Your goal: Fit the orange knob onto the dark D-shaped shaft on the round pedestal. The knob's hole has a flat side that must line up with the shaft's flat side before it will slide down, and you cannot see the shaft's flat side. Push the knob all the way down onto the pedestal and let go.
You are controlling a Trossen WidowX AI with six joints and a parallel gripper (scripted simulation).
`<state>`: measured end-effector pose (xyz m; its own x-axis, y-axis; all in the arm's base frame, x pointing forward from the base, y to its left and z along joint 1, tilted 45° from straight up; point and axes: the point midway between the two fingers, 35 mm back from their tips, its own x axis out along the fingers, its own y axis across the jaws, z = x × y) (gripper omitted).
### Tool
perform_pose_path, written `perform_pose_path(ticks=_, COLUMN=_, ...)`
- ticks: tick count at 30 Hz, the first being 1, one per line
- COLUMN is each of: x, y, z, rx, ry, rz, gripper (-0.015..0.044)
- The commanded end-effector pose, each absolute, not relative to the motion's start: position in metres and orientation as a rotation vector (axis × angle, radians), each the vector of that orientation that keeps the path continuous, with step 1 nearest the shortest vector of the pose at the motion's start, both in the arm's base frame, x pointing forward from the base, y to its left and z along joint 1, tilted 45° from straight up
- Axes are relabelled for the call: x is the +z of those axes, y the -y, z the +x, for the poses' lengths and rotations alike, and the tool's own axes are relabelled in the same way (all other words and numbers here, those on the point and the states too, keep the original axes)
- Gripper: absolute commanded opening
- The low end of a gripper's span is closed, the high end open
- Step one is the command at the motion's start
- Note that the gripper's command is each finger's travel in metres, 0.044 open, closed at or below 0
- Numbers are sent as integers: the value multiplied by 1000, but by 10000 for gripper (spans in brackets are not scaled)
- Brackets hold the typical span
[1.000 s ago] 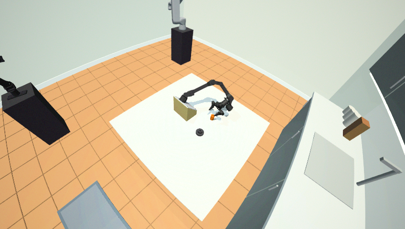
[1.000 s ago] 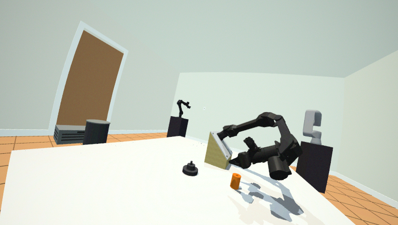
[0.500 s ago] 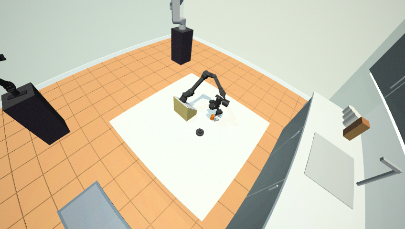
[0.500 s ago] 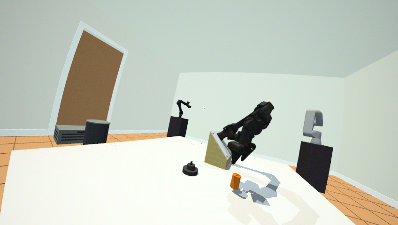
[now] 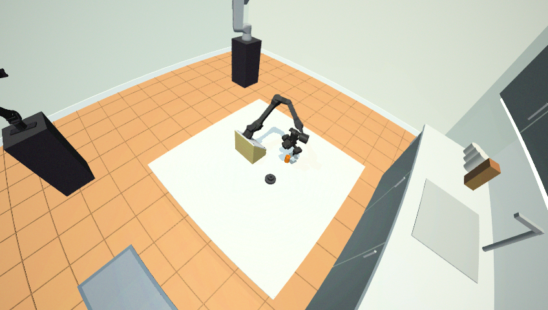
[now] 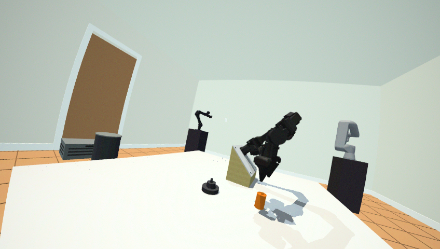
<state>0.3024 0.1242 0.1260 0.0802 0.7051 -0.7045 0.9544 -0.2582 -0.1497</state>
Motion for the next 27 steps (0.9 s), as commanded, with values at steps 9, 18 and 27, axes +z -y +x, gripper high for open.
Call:
perform_pose_path(ticks=9, x=126, y=-125, z=302, rx=-30, ry=-1636, rz=1287, gripper=440)
perform_pose_path(ticks=18, x=126, y=-125, z=302, rx=475, ry=-1465, rz=771, gripper=440)
perform_pose_path(ticks=27, x=126, y=-125, z=302, rx=516, ry=-1445, rz=724, gripper=440)
